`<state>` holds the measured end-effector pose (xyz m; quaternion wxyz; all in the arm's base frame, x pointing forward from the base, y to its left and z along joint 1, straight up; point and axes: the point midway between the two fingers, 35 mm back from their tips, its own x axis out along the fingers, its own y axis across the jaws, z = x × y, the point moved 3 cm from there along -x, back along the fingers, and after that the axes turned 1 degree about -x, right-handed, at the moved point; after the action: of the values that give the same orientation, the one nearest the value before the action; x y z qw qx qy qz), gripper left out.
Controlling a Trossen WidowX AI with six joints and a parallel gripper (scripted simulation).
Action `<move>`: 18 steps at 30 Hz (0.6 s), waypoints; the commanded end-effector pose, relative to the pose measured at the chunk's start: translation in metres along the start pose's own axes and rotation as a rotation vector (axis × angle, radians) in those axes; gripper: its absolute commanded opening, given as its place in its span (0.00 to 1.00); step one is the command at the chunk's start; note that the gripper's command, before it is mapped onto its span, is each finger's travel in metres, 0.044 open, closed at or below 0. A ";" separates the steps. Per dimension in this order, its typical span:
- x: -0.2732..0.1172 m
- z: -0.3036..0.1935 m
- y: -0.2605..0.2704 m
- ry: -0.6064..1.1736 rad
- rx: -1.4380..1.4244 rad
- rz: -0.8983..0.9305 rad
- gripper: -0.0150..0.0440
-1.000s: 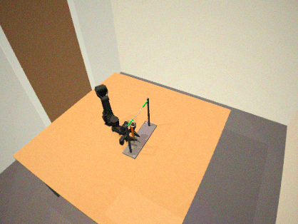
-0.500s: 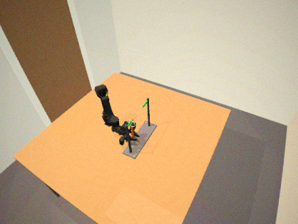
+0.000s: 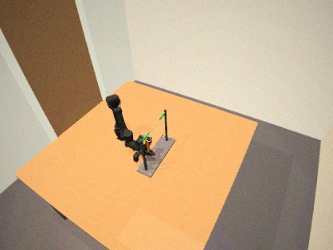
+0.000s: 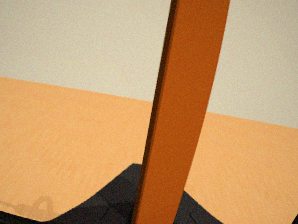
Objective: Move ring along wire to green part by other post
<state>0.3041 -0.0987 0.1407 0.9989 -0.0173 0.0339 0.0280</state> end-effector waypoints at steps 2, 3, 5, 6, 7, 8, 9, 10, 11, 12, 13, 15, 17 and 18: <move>0.000 0.002 0.000 0.000 0.000 0.000 0.00; 0.000 0.003 -0.001 0.000 0.000 0.000 0.00; 0.000 0.007 -0.001 0.000 0.000 0.000 0.00; 0.000 0.009 -0.001 0.000 0.001 0.000 0.00; -0.001 0.011 -0.002 0.000 0.001 -0.001 0.00; -0.001 0.013 -0.002 -0.001 0.001 -0.001 0.00; -0.001 0.015 -0.002 -0.001 0.001 -0.001 0.00; -0.001 0.017 -0.002 -0.001 0.001 -0.001 0.00; -0.001 0.018 -0.003 -0.001 0.001 -0.001 0.00; -0.001 0.019 -0.003 -0.001 0.001 -0.001 0.00; -0.001 0.019 -0.003 -0.001 0.001 -0.001 0.00; -0.001 0.019 -0.003 -0.001 0.001 -0.001 0.00; -0.001 0.019 -0.003 -0.001 0.001 -0.001 0.00; -0.001 0.019 -0.003 -0.001 0.001 -0.001 0.00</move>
<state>0.3038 -0.1009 0.1538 0.9988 -0.0128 0.0408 0.0259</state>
